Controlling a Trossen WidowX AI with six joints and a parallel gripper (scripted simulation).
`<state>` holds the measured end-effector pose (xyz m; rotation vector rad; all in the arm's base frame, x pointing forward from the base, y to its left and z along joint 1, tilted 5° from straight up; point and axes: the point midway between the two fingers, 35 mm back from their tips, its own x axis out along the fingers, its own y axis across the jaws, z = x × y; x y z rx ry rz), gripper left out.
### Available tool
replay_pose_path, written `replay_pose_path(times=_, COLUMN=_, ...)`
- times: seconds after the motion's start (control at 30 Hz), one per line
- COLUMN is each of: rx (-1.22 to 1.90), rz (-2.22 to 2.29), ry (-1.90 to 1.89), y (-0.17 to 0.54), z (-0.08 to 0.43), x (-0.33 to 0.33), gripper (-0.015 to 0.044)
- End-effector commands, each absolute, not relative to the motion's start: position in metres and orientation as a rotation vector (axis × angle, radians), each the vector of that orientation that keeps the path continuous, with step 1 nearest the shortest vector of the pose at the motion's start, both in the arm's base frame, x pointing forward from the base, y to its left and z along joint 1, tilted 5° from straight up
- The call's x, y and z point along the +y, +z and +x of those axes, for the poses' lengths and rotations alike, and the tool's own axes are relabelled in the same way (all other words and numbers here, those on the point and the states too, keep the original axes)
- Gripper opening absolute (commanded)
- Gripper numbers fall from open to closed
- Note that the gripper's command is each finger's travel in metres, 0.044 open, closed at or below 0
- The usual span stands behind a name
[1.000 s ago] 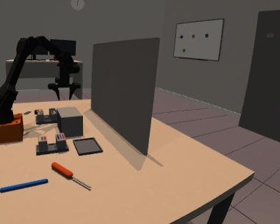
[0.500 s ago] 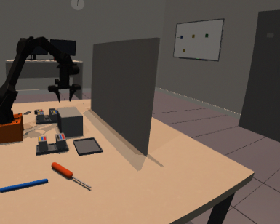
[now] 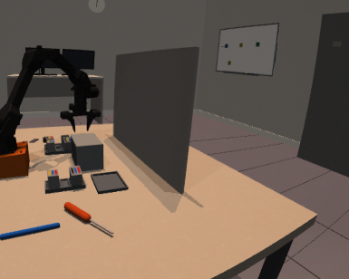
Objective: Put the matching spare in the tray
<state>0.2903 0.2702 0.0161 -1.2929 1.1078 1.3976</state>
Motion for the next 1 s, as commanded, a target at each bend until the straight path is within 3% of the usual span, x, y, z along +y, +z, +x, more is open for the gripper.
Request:
replay_pose_path(times=0.0, rx=1.127, rz=-1.288, ry=1.4, y=0.003, z=0.288, x=0.269, gripper=0.03)
replay_pose_path(times=0.97, rx=1.127, rz=-1.287, ry=1.401, y=-0.036, z=0.285, x=0.268, gripper=0.03)
